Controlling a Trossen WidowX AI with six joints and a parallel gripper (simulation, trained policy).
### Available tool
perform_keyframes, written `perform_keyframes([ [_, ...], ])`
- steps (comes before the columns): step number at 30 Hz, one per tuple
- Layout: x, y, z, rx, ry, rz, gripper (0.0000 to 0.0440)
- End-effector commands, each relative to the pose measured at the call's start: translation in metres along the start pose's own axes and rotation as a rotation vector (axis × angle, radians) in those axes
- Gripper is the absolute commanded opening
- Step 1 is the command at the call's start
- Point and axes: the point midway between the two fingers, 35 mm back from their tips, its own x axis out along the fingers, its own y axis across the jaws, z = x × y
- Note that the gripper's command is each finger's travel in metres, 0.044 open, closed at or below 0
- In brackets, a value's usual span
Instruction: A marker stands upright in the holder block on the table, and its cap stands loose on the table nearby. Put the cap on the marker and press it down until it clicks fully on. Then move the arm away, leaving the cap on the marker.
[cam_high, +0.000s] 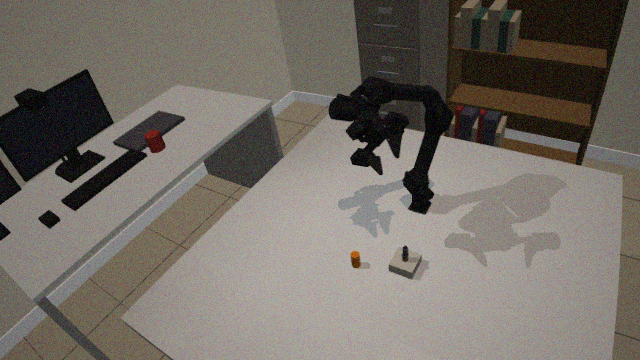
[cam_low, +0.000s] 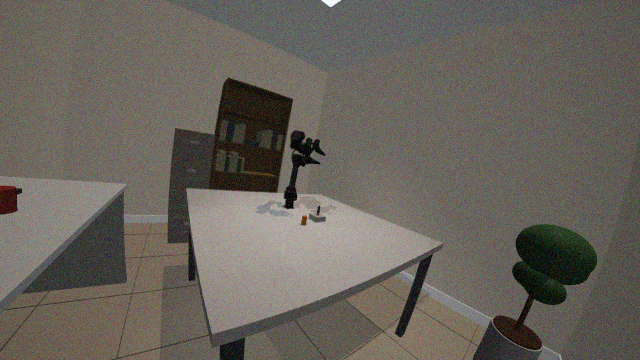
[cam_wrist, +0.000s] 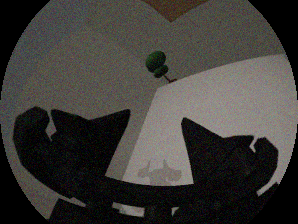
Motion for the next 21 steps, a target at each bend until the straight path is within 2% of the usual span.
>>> perform_keyframes([
  [1, 0.003, -0.007, 0.002, 0.003, 0.019, -0.019, 0.0323],
  [21, 0.025, -0.062, 0.006, 0.057, 0.172, -0.144, 0.0322],
])
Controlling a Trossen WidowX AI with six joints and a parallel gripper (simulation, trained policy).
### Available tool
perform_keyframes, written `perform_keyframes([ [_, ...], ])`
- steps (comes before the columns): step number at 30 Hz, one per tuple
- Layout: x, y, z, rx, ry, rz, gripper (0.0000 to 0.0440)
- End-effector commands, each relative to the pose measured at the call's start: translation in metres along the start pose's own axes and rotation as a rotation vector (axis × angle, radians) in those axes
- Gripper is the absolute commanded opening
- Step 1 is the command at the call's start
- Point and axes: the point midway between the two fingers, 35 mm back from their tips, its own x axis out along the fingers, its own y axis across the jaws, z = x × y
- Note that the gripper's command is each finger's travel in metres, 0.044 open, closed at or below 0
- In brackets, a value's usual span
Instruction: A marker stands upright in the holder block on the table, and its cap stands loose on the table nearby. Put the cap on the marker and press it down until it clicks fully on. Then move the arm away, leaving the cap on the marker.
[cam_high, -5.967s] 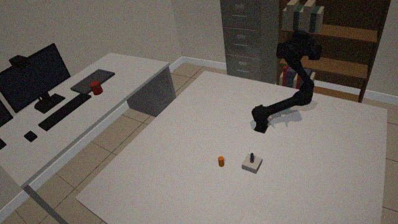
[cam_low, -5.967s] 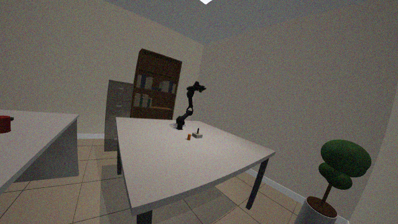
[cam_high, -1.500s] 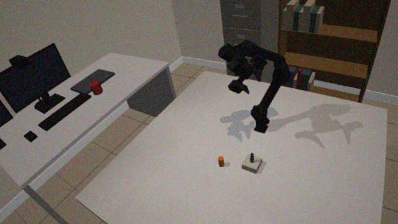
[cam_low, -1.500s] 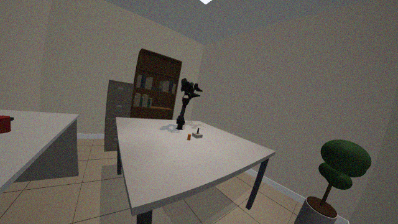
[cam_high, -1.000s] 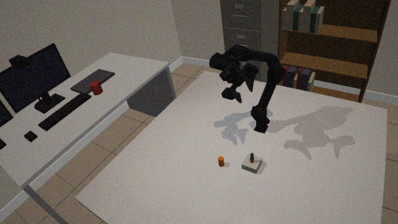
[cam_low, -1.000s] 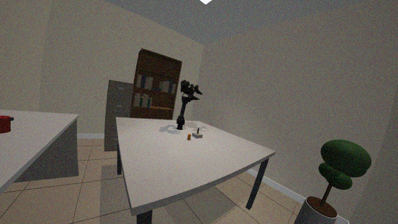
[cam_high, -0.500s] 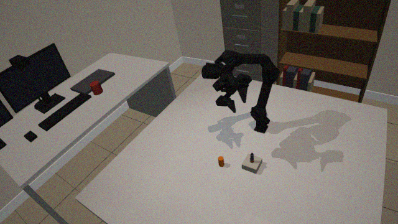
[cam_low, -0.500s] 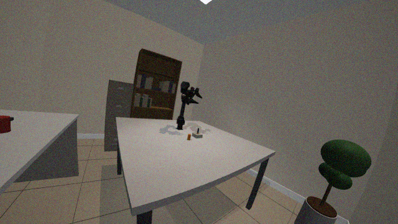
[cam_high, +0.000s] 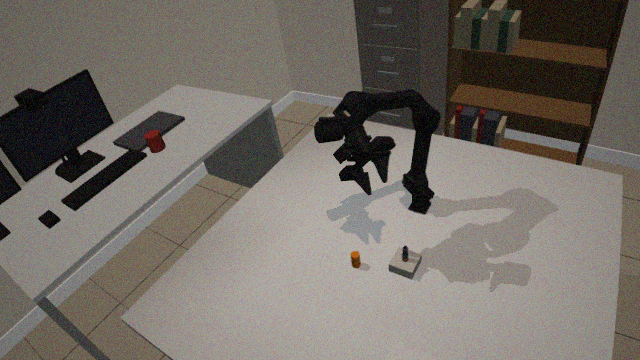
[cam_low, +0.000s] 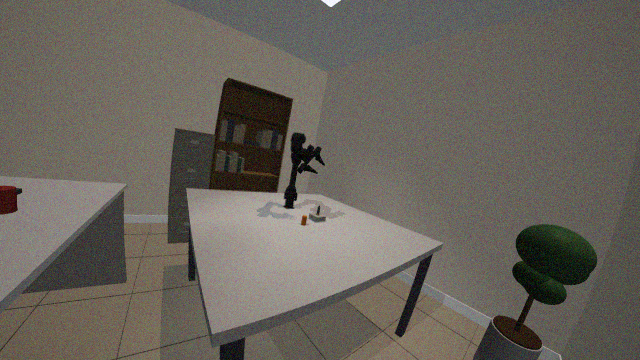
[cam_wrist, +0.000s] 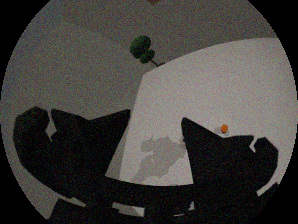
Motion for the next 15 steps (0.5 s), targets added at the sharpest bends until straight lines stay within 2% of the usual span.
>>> perform_keyframes([
  [1, 0.003, -0.006, 0.001, -0.002, 0.022, -0.022, 0.0322],
  [15, 0.020, -0.041, 0.005, 0.017, 0.132, -0.120, 0.0321],
])
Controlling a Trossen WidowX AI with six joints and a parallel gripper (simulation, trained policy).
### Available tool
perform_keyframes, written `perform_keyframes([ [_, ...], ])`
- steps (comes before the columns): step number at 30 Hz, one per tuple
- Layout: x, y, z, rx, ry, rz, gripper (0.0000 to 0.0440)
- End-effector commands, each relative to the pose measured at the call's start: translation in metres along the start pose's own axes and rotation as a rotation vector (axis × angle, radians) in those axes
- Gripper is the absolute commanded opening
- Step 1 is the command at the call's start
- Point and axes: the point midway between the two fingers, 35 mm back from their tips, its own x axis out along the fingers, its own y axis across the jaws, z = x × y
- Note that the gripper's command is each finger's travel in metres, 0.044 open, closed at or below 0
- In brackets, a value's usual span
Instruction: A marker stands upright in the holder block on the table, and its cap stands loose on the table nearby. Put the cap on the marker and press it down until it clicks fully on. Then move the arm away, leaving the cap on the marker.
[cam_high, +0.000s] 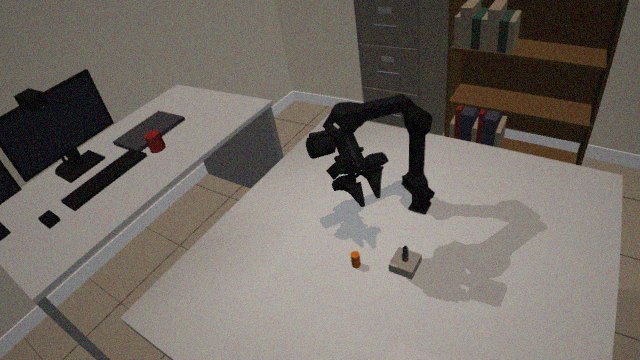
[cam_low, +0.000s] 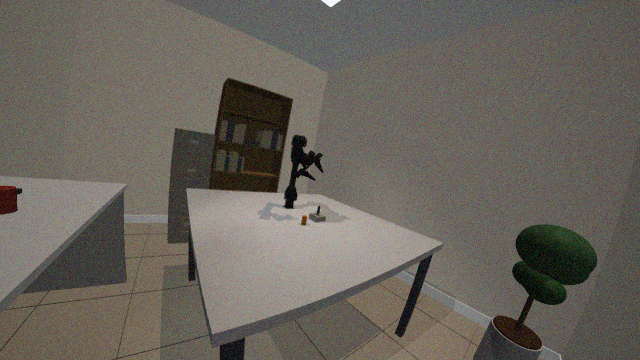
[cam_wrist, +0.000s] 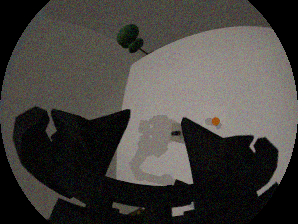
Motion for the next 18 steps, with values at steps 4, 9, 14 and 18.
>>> perform_keyframes([
  [4, 0.007, -0.013, 0.003, -0.007, 0.040, -0.046, 0.0320],
  [9, 0.013, -0.025, 0.005, -0.008, 0.075, -0.083, 0.0319],
  [14, 0.018, -0.036, 0.007, -0.010, 0.110, -0.121, 0.0319],
  [18, 0.022, -0.045, 0.008, -0.011, 0.137, -0.152, 0.0318],
])
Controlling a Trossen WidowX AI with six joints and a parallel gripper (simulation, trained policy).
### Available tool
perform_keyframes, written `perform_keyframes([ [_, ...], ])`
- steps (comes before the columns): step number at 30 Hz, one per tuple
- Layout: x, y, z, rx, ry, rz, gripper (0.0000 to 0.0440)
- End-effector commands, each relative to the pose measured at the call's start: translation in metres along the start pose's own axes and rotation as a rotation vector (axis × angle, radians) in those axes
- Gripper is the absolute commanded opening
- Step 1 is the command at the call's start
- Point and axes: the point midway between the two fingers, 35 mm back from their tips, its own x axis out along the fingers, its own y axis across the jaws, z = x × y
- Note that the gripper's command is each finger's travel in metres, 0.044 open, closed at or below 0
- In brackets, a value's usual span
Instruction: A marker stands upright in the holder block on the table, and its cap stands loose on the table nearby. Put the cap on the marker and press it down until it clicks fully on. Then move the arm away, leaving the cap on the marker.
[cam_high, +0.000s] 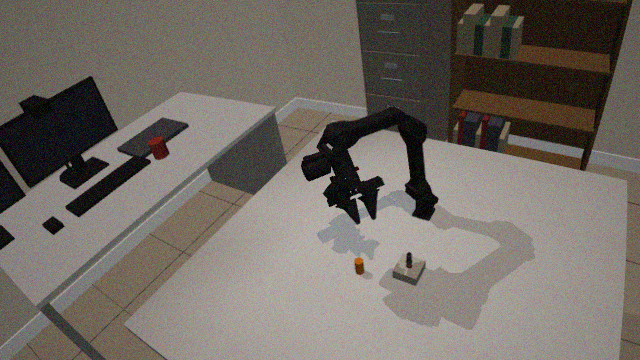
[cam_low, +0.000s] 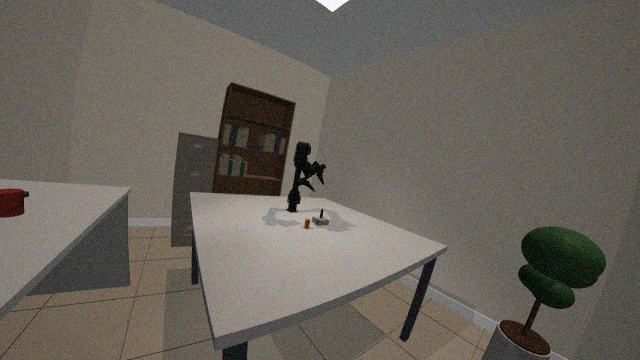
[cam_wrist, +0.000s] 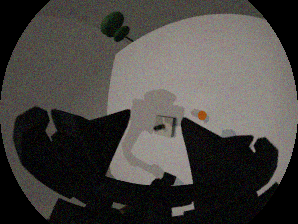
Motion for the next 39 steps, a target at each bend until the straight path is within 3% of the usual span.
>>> perform_keyframes([
  [1, 0.003, -0.005, 0.002, -0.008, 0.019, -0.025, 0.0318],
  [39, 0.044, -0.075, 0.009, -0.036, 0.271, -0.310, 0.0311],
])
